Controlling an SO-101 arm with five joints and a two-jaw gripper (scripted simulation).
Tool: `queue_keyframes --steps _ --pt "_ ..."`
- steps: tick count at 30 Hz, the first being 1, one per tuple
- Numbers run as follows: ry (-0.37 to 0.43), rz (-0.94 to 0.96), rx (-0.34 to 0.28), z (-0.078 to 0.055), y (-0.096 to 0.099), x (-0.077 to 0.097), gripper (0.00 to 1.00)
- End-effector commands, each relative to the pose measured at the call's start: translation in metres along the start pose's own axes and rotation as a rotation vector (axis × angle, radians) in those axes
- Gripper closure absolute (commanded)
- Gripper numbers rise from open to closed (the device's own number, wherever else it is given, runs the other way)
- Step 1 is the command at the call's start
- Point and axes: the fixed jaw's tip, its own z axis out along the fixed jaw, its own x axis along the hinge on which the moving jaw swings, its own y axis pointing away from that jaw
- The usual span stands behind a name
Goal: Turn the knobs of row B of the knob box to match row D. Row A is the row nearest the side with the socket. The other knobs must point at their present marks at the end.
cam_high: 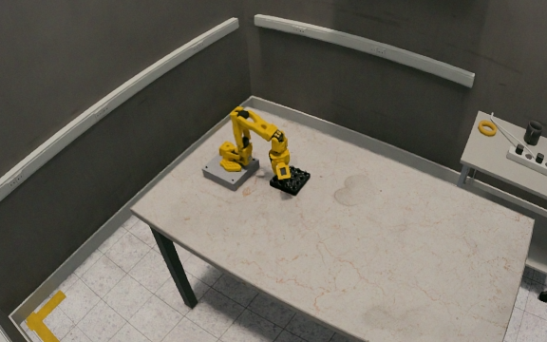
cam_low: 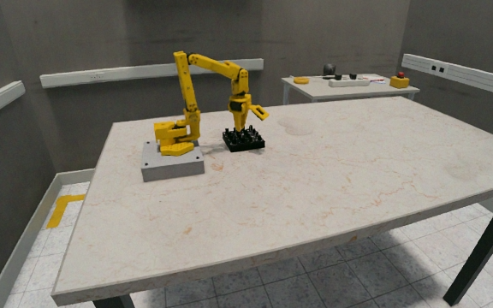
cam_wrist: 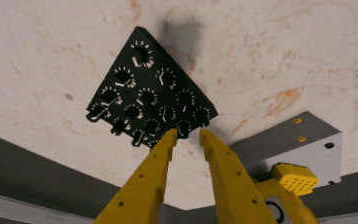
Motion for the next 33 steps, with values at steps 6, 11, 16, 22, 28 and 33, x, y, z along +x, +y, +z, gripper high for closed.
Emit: queue_keyframes --steps 6,11,16,22,28,33 --pt "-0.009 0.086 -0.012 -0.0008 -0.0015 -0.0027 0.9" --pt "-0.009 0.106 -0.012 -0.0008 -0.0018 -0.0031 0.9" --pt "-0.009 0.111 -0.012 -0.0008 -0.0018 -0.0032 0.9" --pt "-0.009 0.112 -0.012 -0.0008 -0.0017 -0.0033 0.9" --pt "-0.009 0.112 -0.012 -0.0013 0.0011 -0.0059 0.9" --pt "-0.009 0.112 -0.012 -0.0019 0.0072 -0.0116 0.9"
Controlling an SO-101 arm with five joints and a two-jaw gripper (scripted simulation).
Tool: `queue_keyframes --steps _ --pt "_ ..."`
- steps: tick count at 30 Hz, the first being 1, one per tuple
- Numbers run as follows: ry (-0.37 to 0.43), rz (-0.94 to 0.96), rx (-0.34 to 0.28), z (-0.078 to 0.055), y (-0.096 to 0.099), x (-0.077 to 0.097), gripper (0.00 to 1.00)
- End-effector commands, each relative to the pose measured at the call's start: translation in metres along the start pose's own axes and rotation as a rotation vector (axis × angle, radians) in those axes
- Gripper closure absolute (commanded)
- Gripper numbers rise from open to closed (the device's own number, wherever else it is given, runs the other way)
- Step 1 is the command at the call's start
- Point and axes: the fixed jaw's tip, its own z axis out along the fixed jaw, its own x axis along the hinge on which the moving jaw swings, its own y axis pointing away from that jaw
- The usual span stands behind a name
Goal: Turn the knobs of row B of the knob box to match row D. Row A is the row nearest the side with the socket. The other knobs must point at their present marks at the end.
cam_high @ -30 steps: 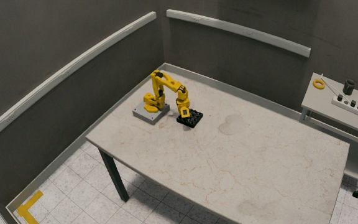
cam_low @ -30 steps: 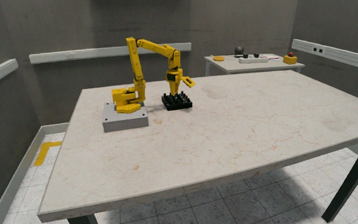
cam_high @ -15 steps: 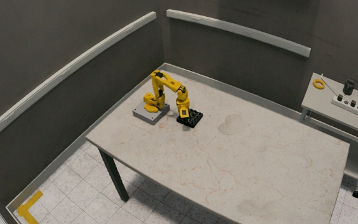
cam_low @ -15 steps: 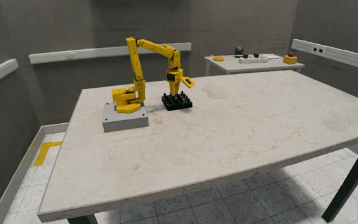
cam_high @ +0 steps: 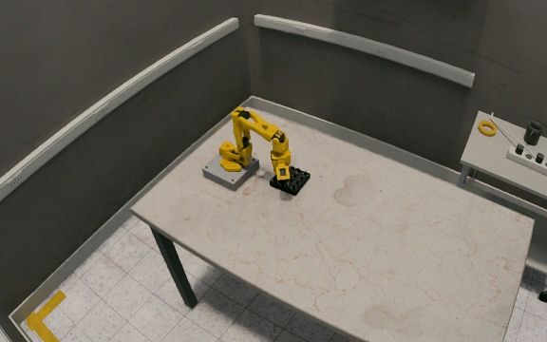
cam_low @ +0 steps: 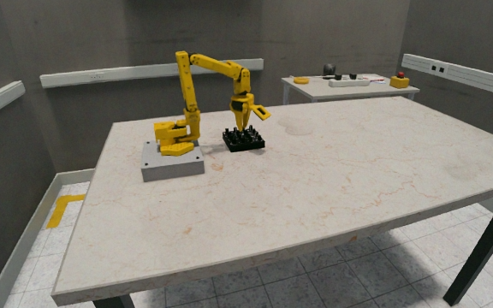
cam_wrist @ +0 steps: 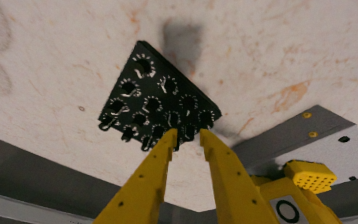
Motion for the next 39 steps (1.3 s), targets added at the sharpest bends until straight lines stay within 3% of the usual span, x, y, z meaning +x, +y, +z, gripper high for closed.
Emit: queue_keyframes --steps 1,14,39 --pt "-0.001 0.021 -0.003 -0.001 0.004 -0.005 0.9" --pt "-0.001 0.021 -0.003 0.0 0.018 -0.017 0.9" --pt "-0.001 0.021 -0.003 0.0 0.019 -0.017 0.9"
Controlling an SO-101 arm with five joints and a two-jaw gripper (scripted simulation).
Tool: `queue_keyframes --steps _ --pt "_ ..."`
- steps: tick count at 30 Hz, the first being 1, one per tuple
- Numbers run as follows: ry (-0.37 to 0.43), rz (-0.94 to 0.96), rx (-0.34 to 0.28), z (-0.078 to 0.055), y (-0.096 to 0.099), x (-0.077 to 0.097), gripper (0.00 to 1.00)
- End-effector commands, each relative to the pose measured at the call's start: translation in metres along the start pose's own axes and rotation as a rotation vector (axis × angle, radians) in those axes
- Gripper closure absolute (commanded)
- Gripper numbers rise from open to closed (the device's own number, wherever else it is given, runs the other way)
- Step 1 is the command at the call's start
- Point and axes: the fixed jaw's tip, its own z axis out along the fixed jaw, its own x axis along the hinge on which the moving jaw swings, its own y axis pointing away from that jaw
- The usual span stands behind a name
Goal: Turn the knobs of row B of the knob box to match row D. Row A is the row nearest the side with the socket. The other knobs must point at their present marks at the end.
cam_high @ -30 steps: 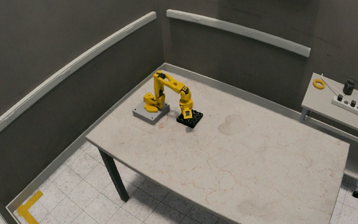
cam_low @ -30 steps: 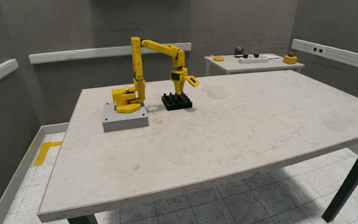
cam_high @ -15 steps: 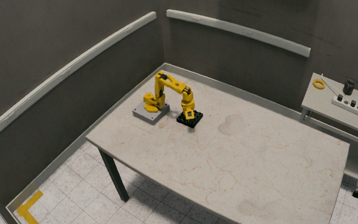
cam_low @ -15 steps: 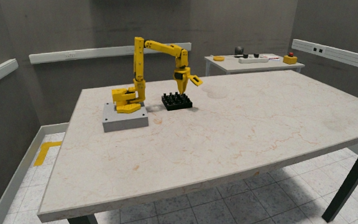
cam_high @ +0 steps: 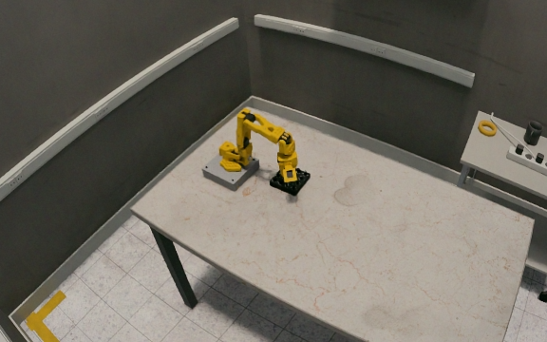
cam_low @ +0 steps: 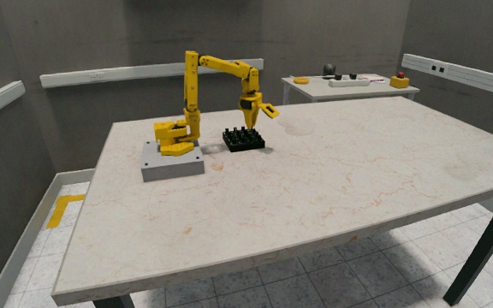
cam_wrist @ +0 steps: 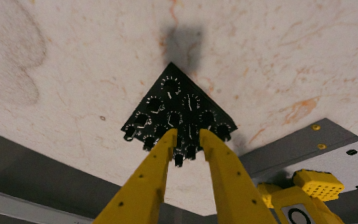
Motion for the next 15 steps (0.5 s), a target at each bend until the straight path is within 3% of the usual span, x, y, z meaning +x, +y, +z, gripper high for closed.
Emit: queue_keyframes --steps 1,15 --pt "0.011 0.021 0.014 0.0013 -0.0023 -0.0008 0.9" --pt "0.011 0.021 0.014 0.0079 -0.0023 -0.0008 0.9"
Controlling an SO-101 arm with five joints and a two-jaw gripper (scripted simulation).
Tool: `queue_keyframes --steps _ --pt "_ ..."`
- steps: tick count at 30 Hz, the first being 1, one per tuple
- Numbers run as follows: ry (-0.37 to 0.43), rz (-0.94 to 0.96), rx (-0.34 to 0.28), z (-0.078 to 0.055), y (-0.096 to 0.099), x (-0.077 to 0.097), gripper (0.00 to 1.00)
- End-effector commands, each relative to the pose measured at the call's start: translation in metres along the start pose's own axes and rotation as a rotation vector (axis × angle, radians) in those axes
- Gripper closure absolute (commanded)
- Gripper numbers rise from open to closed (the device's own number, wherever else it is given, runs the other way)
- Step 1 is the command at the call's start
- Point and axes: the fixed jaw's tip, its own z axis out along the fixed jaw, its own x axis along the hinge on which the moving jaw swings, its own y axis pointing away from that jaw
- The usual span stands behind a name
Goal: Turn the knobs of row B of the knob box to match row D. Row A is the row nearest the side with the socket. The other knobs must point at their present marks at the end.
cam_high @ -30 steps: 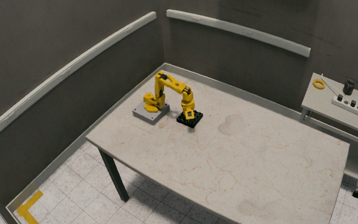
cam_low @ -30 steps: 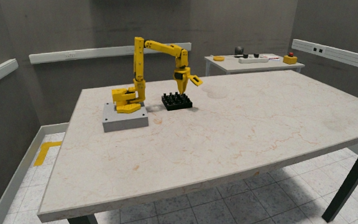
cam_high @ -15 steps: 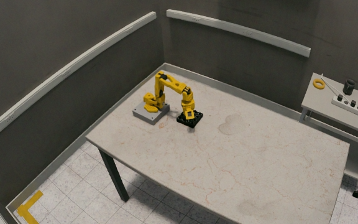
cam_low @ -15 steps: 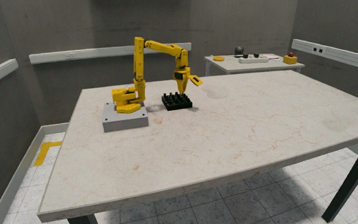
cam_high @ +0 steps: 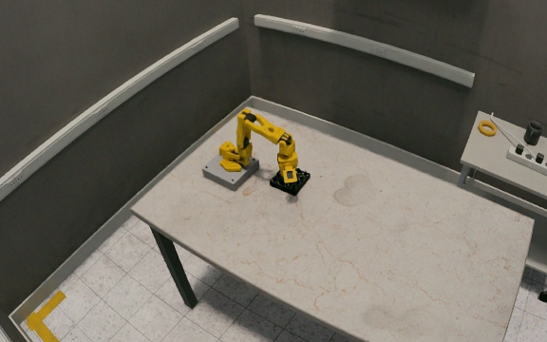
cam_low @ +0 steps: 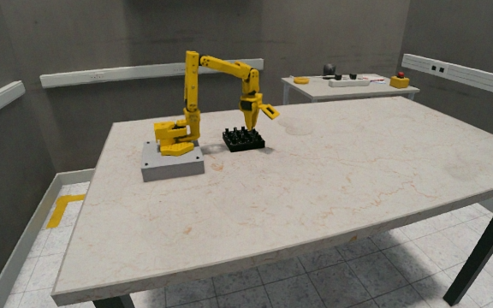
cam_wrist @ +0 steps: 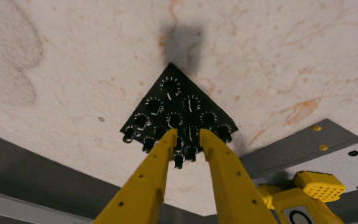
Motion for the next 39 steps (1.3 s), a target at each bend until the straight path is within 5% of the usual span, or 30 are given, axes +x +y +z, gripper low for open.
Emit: queue_keyframes --steps 1,39 --pt "0.009 0.021 0.01 0.0062 -0.0025 -0.0006 0.9" --pt "0.009 0.021 0.011 0.0142 -0.0032 -0.0004 0.9"
